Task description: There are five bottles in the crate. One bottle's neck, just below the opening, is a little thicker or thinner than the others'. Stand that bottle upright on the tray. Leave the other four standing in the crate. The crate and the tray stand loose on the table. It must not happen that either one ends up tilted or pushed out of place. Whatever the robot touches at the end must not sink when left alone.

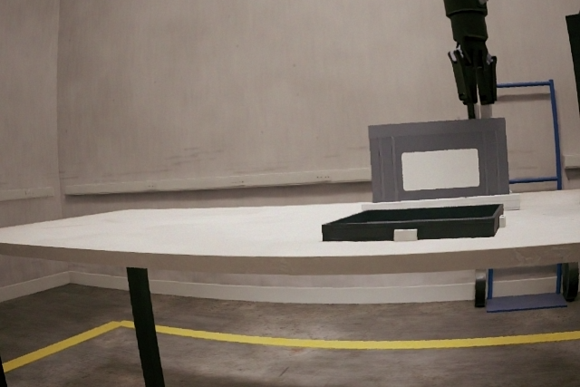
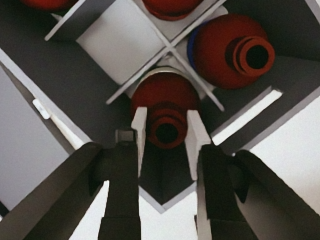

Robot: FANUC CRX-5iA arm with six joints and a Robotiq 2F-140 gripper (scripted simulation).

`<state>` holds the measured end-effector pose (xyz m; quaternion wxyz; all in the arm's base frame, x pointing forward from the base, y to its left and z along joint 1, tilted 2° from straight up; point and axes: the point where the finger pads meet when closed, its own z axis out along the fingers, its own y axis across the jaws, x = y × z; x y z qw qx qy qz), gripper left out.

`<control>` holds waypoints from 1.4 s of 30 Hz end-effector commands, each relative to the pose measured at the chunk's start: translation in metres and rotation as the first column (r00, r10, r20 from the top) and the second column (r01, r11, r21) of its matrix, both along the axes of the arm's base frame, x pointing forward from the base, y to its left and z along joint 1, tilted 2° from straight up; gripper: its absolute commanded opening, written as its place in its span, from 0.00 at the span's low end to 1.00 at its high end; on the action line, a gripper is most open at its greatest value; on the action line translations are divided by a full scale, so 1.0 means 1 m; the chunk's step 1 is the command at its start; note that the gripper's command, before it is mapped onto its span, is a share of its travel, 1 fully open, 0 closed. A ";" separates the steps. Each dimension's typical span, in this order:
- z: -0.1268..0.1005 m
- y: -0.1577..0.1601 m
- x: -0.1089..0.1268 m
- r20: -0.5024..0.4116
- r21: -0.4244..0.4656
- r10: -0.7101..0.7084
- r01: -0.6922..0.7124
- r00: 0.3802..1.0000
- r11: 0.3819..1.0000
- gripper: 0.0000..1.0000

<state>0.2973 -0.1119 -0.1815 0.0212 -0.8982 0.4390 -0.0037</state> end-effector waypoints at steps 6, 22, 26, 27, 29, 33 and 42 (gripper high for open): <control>0.000 0.000 0.000 0.001 0.000 0.000 0.000 1.000 1.000 0.10; 0.002 0.000 0.000 0.001 0.000 0.000 0.000 1.000 1.000 0.10; 0.002 0.000 0.000 0.001 0.000 0.000 0.000 1.000 1.000 0.10; 0.003 0.000 0.000 0.001 0.000 0.000 0.000 1.000 1.000 0.10; 0.004 0.000 0.000 0.001 0.000 0.000 0.000 1.000 1.000 0.10; 0.007 0.000 0.000 0.001 0.000 0.000 0.000 1.000 1.000 0.10; 0.016 -0.001 0.000 0.001 0.000 0.000 0.000 1.000 1.000 0.10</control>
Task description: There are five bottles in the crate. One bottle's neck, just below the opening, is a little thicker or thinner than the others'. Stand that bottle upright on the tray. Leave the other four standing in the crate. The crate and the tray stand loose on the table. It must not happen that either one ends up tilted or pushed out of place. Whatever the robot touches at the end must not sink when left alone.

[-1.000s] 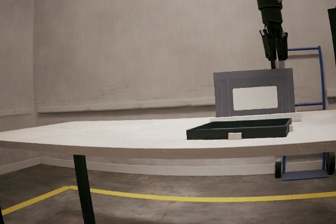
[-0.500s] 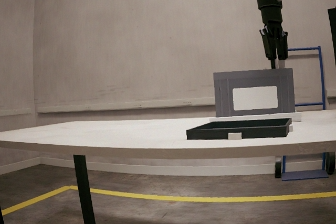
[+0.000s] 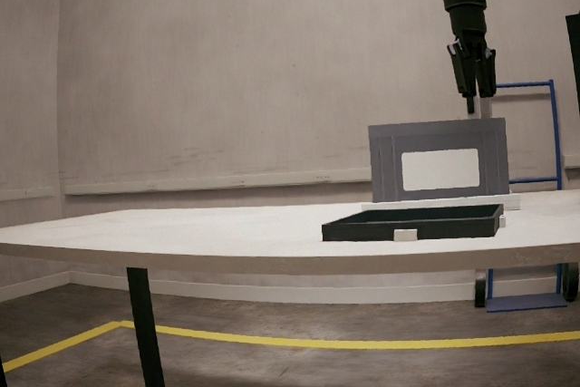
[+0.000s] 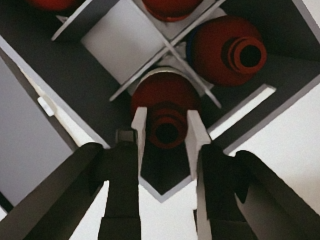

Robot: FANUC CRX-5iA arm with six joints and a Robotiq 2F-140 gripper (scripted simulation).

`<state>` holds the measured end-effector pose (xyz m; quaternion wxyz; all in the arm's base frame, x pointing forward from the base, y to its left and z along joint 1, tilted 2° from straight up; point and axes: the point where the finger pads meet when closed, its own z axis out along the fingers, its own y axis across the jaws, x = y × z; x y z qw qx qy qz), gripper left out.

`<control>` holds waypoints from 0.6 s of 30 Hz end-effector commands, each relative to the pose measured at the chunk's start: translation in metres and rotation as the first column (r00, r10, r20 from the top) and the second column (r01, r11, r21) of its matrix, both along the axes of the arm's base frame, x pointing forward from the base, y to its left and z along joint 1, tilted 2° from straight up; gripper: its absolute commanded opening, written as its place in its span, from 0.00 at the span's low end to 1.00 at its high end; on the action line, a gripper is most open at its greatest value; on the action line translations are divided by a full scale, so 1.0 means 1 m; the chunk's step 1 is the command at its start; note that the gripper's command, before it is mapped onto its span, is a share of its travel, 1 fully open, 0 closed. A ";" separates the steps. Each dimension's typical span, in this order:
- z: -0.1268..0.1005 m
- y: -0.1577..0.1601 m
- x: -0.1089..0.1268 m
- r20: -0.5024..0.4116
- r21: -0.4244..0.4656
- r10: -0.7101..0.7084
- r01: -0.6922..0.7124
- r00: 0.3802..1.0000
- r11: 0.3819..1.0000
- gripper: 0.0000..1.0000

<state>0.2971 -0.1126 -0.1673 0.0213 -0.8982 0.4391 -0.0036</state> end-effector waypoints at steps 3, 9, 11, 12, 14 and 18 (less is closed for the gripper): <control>0.004 0.000 0.000 0.001 0.000 0.000 0.000 1.000 1.000 0.10; 0.011 -0.001 0.000 0.001 0.000 0.000 0.000 1.000 1.000 0.10; 0.013 -0.001 0.000 0.001 0.000 0.000 0.000 1.000 1.000 0.10; 0.015 -0.001 0.000 0.001 0.000 0.000 0.000 1.000 1.000 0.10; 0.017 -0.001 0.000 0.001 0.000 0.000 0.000 1.000 1.000 0.10; 0.019 -0.001 0.000 0.001 0.000 0.000 0.000 1.000 1.000 0.10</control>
